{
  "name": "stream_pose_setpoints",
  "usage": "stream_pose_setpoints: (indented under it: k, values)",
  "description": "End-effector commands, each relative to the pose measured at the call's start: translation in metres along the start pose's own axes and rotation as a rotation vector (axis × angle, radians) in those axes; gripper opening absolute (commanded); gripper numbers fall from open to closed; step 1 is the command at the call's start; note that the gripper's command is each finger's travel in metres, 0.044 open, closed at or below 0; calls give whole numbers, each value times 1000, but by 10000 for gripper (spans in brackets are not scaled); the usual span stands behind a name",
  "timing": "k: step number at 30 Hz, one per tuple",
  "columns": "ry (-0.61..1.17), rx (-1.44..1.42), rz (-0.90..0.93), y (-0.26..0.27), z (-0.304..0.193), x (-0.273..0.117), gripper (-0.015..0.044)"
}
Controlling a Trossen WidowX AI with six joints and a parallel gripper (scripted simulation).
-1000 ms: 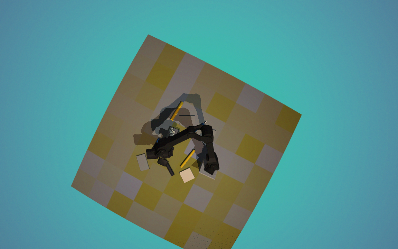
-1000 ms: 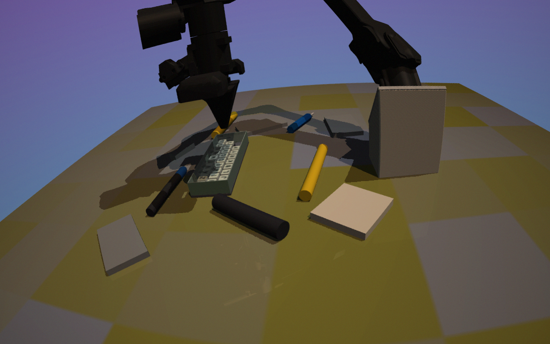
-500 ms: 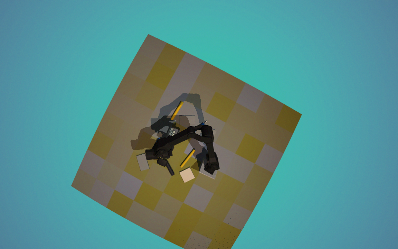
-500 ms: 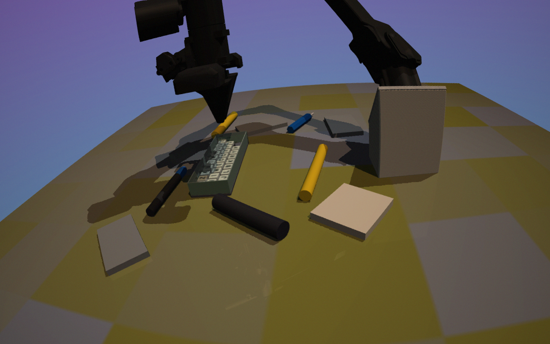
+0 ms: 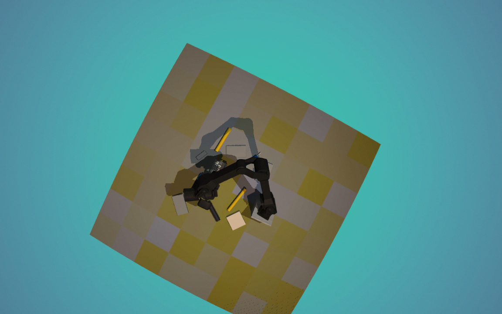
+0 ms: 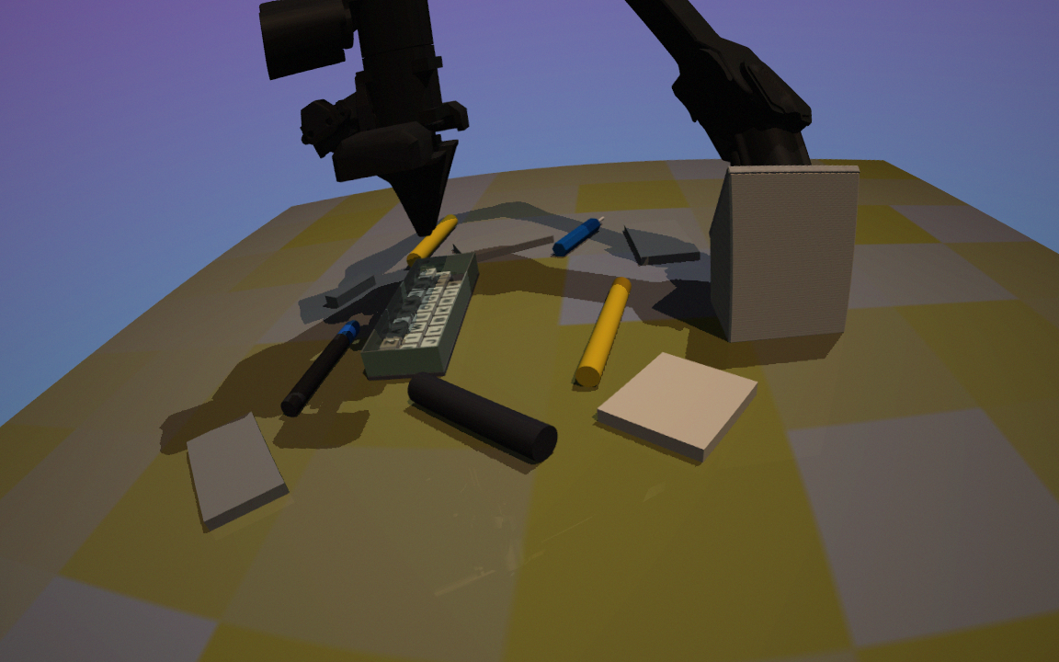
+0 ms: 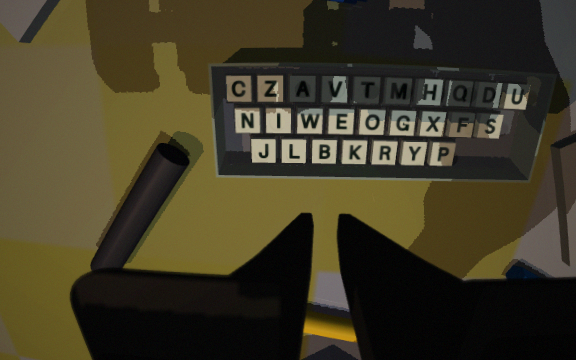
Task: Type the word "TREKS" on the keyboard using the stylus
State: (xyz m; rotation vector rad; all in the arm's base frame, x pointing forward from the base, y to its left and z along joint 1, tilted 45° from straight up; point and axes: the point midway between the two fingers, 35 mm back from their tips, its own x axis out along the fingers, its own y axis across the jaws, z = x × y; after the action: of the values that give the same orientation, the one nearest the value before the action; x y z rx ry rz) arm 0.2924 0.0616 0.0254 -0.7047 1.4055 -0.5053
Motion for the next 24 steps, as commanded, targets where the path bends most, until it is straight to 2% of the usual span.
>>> stream_pose_setpoints:
  k: [1, 2, 9, 24]
  values:
    - [12, 157, -39, -20, -4, 6, 131]
    - [17, 270, -66, -34, -7, 9, 150]
    - [-23, 1040, -276, -123, -41, 28, 150]
    - [-310, 1960, -547, -210, -112, 36, 150]
